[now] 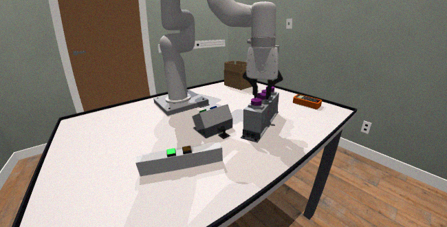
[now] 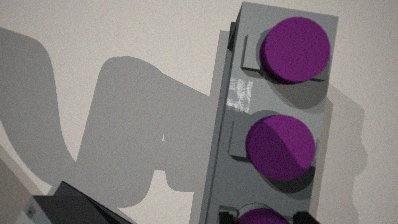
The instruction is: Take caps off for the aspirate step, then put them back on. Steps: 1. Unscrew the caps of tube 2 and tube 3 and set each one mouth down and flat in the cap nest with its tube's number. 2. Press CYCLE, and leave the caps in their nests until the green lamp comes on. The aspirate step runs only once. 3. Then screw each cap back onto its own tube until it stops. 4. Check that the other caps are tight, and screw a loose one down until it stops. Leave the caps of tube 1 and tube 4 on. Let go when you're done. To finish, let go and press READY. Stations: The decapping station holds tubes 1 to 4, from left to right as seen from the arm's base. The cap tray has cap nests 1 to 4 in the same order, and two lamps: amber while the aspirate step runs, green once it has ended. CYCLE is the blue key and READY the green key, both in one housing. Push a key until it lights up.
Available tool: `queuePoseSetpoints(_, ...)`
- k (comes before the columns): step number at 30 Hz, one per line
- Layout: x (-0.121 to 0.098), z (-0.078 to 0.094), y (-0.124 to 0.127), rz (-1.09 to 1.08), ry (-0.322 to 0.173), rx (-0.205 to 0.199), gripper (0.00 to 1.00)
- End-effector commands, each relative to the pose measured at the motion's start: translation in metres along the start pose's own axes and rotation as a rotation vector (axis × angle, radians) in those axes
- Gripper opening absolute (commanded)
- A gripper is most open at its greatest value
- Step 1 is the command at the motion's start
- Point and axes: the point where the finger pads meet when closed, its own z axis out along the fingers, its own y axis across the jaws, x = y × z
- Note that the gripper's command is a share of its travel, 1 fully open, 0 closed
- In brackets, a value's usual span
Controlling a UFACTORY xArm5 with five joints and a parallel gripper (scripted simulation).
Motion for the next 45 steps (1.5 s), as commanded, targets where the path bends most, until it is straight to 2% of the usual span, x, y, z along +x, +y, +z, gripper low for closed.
queuePoseSetpoints(1, -0.0004, -0.0014, 0.0015, 0.239, -0.009, -0.003, 0.0)
queuePoseSetpoints(17, -0.0005, -0.001, 0.0015, 0.895, -0.007, -0.006, 0.0)
queuePoseSetpoints(27, -0.0005, -0.001, 0.0015, 0.953, -0.008, -0.006, 0.0)
queuePoseSetpoints(28, -0.0005, -0.001, 0.0015, 0.953, -0.008, -0.006, 0.46)
queuePoseSetpoints(40, -0.0005, -0.001, 0.0015, 0.953, -0.008, -0.006, 0.46)
queuePoseSetpoints(43, -0.0005, -0.0014, 0.0015, 0.703, -0.008, -0.005, 0.46)
queuePoseSetpoints(45, -0.0005, -0.0014, 0.0015, 0.633, -0.008, -0.004, 0.46)
